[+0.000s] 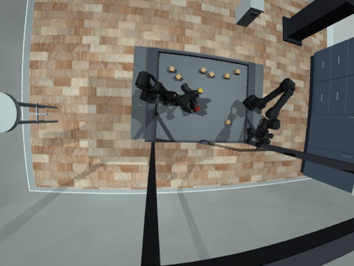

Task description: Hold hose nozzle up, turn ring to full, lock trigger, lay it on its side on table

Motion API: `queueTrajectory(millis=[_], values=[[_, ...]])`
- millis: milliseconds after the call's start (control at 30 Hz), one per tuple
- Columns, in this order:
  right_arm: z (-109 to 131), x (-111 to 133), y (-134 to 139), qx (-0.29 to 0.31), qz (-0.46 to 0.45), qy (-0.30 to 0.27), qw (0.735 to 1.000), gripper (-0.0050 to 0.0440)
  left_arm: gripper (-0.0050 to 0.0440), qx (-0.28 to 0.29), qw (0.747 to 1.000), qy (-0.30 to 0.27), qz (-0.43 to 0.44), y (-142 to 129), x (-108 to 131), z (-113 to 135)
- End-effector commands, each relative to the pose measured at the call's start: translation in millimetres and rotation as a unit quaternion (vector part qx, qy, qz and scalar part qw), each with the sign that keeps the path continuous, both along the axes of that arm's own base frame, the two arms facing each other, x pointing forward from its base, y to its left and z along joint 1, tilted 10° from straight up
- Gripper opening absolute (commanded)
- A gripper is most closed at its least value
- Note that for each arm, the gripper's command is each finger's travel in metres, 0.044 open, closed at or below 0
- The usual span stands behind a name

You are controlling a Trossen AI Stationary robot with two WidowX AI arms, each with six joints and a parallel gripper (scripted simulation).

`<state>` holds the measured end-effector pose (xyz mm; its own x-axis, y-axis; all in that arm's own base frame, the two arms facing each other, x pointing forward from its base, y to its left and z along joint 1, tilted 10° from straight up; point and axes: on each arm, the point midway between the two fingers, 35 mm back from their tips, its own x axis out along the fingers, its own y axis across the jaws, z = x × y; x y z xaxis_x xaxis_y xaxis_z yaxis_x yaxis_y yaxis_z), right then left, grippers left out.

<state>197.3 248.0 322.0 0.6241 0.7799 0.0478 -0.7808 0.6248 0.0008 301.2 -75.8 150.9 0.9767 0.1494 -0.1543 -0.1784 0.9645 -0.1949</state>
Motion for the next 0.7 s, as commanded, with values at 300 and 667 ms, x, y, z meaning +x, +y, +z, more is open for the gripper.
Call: queueTrajectory(millis=[300,667], values=[[8.4,-0.7,-1.4,0.009,-0.001,-0.007,1.0,0.0408,0.0173,-0.015,1.0,-0.022,0.003,-1.2,2.7,16.4],[8.4,-0.7,-1.4,0.009,-0.001,-0.007,1.0,0.0408,0.0173,-0.015,1.0,-0.022,0.003,-1.0,2.5,17.7]])
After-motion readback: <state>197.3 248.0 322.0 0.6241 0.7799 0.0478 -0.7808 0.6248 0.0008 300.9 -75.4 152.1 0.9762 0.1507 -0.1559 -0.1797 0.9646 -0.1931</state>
